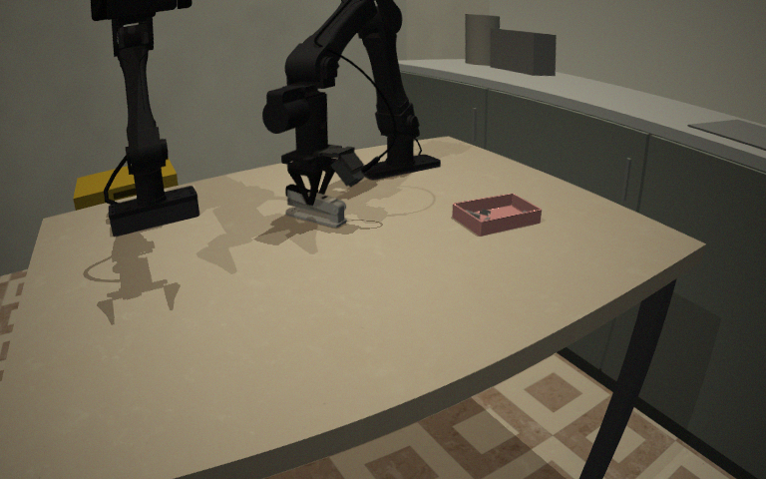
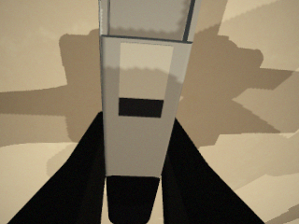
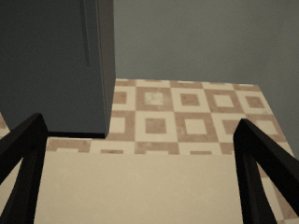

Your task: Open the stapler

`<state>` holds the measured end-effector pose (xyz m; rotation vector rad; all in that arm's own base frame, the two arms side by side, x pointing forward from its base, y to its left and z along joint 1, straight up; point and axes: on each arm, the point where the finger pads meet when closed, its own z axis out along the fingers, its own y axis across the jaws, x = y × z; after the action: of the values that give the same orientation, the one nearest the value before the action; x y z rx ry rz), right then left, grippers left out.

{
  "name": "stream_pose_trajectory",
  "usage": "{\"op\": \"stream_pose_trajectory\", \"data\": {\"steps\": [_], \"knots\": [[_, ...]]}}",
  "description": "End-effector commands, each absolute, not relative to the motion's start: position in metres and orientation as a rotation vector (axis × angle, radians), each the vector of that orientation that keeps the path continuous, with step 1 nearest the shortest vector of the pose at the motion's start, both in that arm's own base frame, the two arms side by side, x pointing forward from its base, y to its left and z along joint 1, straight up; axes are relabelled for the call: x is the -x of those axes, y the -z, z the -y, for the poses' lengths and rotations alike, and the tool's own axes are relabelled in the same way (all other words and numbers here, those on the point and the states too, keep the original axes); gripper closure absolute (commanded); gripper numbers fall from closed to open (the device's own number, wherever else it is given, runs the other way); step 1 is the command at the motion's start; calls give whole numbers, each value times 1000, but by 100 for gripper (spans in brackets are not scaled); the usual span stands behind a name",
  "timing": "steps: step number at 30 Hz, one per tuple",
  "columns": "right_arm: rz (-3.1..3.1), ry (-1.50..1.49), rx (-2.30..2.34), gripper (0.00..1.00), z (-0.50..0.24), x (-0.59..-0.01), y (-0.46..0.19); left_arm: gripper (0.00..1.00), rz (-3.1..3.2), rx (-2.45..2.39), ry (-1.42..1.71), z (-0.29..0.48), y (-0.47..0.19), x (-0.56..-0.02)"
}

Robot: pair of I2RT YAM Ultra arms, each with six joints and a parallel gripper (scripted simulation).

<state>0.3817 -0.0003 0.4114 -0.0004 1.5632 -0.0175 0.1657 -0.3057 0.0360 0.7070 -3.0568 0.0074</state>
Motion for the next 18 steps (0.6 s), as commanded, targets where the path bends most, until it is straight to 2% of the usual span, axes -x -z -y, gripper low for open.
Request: {"op": "stream_pose_trajectory", "data": {"steps": [1,10,12,13,14,18], "knots": [[-1560,0,0,0,-1,-381,-411,82,3071,-703,25,302,-32,-163],[-1560,0,0,0,-1,-381,-411,82,3067,-706,-9,306,-37,-166],[-1560,0,0,0,-1,-381,-411,60,3067,-706,-9,306,-37,-166],[-1560,0,0,0,-1,-381,-411,54,3067,-706,-9,306,-37,-166],[-1560,0,0,0,-1,-381,-411,42,3068,-703,-11,304,-39,-163],[-1560,0,0,0,-1,-381,-411,41,3079,-704,-23,303,-42,-164]]}}
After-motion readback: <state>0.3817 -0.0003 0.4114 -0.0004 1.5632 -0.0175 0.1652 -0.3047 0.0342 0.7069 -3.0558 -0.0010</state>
